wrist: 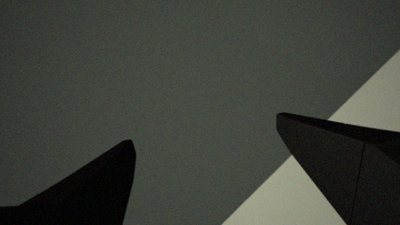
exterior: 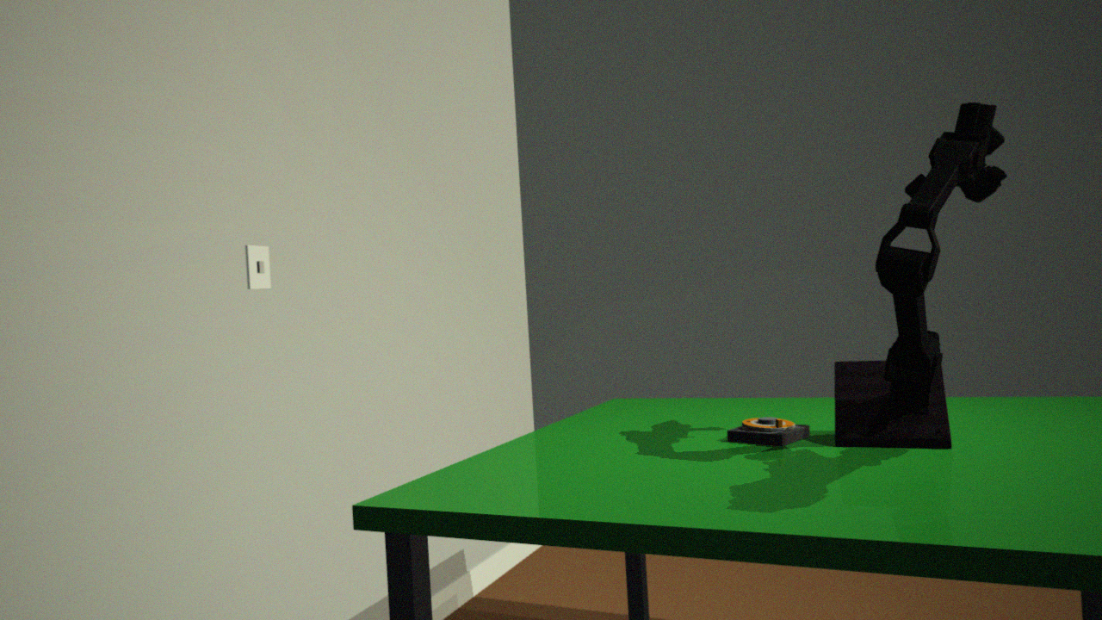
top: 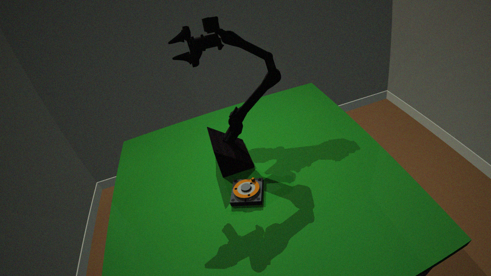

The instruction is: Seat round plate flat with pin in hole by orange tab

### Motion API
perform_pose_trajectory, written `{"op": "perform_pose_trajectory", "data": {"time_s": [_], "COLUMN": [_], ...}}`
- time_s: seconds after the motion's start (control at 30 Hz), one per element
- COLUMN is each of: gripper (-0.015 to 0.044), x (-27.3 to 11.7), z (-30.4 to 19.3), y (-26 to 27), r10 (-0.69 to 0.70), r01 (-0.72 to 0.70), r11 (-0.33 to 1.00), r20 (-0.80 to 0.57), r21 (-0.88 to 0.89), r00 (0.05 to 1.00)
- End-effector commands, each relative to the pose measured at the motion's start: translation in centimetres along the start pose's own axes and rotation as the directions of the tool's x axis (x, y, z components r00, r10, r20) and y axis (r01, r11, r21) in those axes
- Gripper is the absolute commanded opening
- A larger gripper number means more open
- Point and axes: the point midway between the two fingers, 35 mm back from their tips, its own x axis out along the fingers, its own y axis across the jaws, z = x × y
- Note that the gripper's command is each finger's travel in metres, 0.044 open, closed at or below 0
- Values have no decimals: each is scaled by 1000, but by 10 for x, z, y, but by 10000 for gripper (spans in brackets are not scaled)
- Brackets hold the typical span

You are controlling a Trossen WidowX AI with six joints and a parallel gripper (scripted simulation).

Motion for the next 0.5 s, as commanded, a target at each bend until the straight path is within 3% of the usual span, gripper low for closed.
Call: {"op": "perform_pose_trajectory", "data": {"time_s": [0.0,0.07,0.17,0.3,0.47], "gripper": [374,321,243,138,6], "x": [2,16,39,49,51], "z": [-1,-11,-29,-40,-51], "y": [-3,-30,-92,-142,-244], "r10": [-11,-99,-290,-427,-661], "r01": [11,96,251,318,281], "r11": [1000,983,857,688,236], "r20": [-2,-13,-20,-9,58], "r21": [-17,-154,-451,-653,-930], "r00": [1000,995,957,904,748]}}
